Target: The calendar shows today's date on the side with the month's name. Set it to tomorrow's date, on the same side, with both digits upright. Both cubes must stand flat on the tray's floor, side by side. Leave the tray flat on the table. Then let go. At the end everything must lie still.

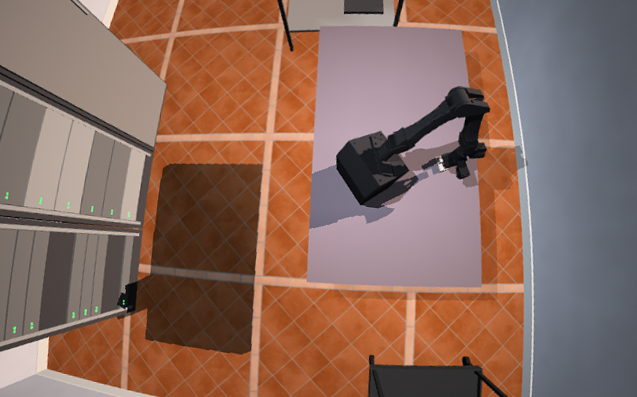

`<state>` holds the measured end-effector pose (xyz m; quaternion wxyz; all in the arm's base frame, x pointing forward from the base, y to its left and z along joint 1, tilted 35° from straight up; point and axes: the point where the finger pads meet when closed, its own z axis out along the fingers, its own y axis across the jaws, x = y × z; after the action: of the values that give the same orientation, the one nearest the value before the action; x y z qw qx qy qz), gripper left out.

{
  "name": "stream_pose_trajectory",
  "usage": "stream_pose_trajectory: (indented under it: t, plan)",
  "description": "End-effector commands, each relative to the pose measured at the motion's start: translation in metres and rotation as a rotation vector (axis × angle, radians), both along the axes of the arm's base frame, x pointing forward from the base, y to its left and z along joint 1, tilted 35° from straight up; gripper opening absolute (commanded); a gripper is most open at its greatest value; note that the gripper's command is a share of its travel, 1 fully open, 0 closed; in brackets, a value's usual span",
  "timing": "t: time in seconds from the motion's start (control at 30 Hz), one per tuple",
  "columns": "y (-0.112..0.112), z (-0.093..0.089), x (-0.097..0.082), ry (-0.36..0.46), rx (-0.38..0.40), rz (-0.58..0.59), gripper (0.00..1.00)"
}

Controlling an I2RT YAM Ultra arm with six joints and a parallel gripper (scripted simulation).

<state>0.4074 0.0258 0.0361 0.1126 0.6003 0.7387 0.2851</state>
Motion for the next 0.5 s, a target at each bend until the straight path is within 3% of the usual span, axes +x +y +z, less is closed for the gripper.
stream_pose_trajectory:
  t: [0.0, 0.47]
  plan:
    - [-0.001, -0.009, -0.001, 0.017, -0.007, -0.009, 0.27]
    - [0.003, -0.008, 0.011, -0.007, -0.008, -0.006, 0.27]
